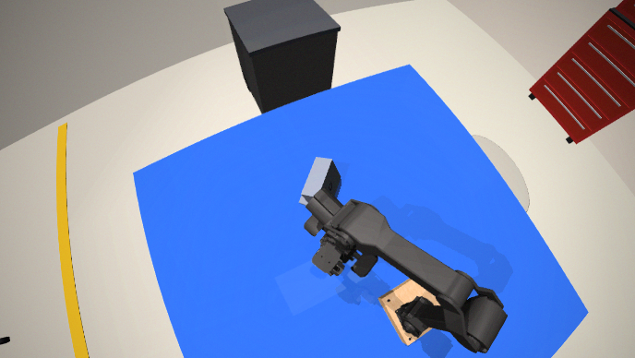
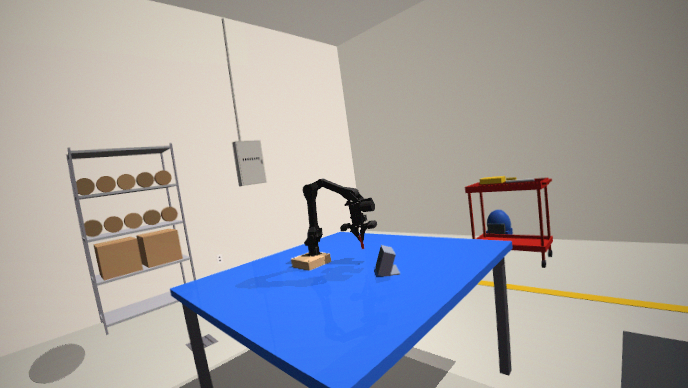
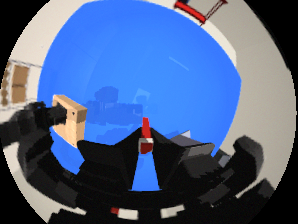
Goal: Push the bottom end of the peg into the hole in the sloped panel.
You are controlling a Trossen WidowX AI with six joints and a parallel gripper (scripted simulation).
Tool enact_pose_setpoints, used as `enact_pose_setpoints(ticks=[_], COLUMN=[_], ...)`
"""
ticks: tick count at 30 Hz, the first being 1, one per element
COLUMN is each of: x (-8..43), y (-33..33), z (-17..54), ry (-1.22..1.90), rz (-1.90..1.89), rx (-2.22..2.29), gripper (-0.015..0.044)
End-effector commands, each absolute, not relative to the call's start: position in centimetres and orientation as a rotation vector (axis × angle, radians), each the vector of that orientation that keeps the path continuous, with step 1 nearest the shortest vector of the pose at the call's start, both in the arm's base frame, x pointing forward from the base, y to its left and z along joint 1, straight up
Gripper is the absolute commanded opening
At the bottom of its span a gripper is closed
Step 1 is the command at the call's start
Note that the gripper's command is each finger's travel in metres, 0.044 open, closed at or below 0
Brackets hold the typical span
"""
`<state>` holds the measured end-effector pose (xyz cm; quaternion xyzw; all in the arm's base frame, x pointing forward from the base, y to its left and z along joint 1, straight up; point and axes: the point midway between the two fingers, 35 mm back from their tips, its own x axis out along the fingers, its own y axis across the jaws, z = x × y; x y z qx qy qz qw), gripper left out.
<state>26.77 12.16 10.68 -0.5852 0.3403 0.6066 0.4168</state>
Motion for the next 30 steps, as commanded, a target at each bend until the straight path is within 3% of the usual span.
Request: enact_pose_setpoints(ticks=[1, 30], x=[27.0, 29.3], y=[12.0, 10.6], z=[10.3, 8.9], ry=[0.858, 0.827], rz=[1.509, 1.402], rx=[-1.419, -1.169], gripper=[0.0000, 0.0000])
